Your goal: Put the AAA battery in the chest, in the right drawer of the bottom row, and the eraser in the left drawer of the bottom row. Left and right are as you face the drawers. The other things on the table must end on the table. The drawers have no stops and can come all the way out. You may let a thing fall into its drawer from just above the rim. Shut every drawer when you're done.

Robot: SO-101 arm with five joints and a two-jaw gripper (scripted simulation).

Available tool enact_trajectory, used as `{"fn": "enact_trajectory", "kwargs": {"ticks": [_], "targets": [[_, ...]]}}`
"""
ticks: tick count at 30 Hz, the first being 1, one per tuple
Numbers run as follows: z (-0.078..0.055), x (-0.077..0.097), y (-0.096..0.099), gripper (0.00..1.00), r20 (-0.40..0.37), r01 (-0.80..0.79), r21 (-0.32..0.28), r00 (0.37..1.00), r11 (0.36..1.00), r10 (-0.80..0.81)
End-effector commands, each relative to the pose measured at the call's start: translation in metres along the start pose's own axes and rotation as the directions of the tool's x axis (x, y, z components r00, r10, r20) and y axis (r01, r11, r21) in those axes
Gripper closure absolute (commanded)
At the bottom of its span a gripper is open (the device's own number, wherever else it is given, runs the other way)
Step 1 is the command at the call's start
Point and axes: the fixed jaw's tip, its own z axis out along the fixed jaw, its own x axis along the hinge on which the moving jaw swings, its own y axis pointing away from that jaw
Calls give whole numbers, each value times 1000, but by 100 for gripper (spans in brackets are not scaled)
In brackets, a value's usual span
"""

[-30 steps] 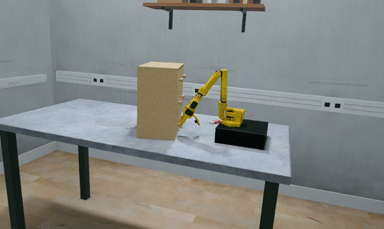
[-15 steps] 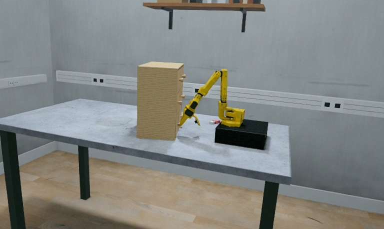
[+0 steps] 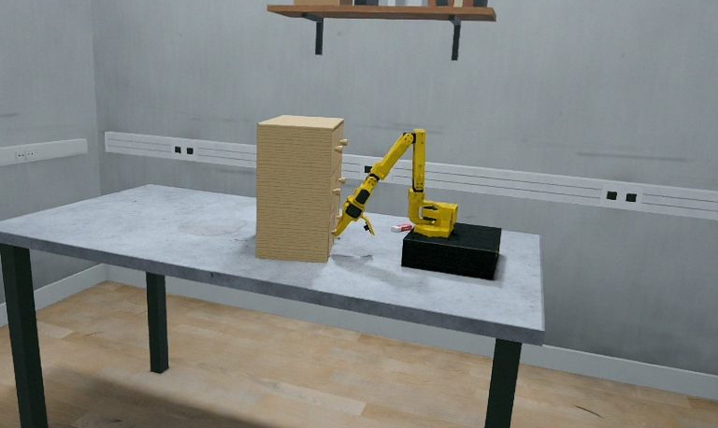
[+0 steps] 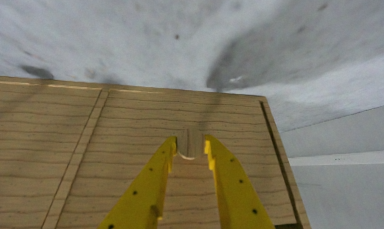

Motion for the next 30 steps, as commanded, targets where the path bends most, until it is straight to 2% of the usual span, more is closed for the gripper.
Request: {"fn": "enact_trajectory", "kwargs": {"ticks": [1, 18, 30], "targets": [[2, 0, 4, 100, 0, -9, -13, 1000, 1000, 9], [2, 0, 4, 100, 0, -9, -13, 1000, 1000, 9], [-4, -6, 1, 100, 0, -17, -7, 1000, 1000, 17]]}}
